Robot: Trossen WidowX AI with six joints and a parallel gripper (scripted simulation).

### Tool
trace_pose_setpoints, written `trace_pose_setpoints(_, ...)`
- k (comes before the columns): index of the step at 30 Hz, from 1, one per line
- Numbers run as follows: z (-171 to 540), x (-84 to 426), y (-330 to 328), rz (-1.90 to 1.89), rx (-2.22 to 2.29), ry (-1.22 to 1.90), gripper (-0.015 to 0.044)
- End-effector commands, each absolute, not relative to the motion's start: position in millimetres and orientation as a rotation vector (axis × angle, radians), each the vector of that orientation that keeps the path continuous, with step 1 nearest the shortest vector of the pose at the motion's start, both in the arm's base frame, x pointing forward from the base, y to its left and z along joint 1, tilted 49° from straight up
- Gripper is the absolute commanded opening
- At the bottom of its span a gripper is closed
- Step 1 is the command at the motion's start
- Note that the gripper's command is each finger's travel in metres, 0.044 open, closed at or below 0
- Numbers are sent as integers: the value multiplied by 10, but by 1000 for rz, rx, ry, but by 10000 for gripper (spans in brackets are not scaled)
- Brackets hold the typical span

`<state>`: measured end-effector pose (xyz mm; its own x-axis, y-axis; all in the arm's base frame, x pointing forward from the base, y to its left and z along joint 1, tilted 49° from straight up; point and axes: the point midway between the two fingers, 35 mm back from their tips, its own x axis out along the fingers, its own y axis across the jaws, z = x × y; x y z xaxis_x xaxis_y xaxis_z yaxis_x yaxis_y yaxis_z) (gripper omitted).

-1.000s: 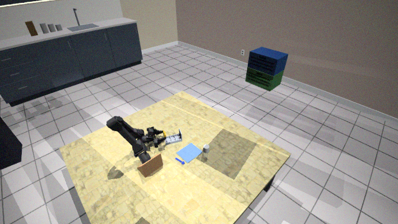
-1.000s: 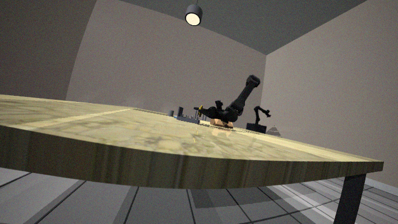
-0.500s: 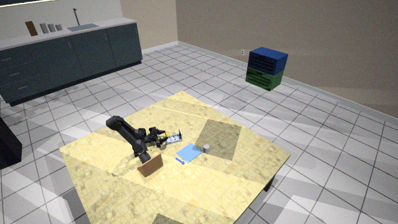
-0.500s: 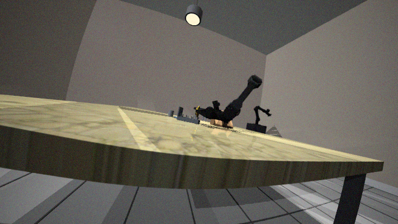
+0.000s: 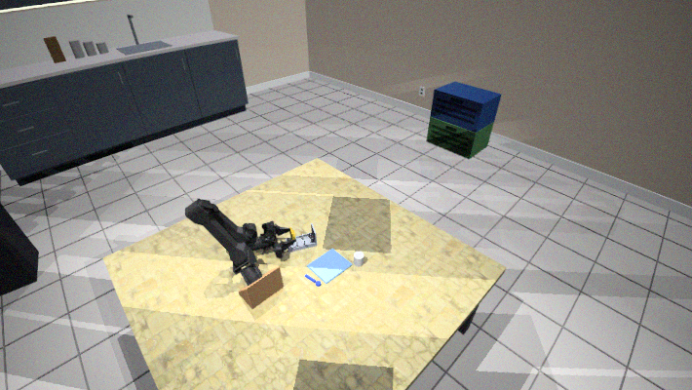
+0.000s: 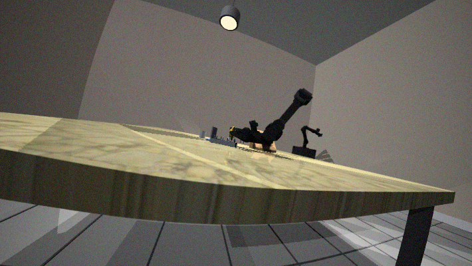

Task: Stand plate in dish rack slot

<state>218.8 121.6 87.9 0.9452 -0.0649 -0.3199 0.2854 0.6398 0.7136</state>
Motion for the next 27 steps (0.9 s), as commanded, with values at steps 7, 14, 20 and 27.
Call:
trace_pose_setpoints(7, 790, 2166, 1280, -201, 849, 283, 0)
trace_pose_setpoints(14, 793, 2167, 1276, -200, 849, 284, 0)
trace_pose_setpoints(20, 788, 2164, 1281, -200, 850, 284, 105)
trace_pose_setpoints(27, 788, 2164, 1281, -200, 850, 284, 289)
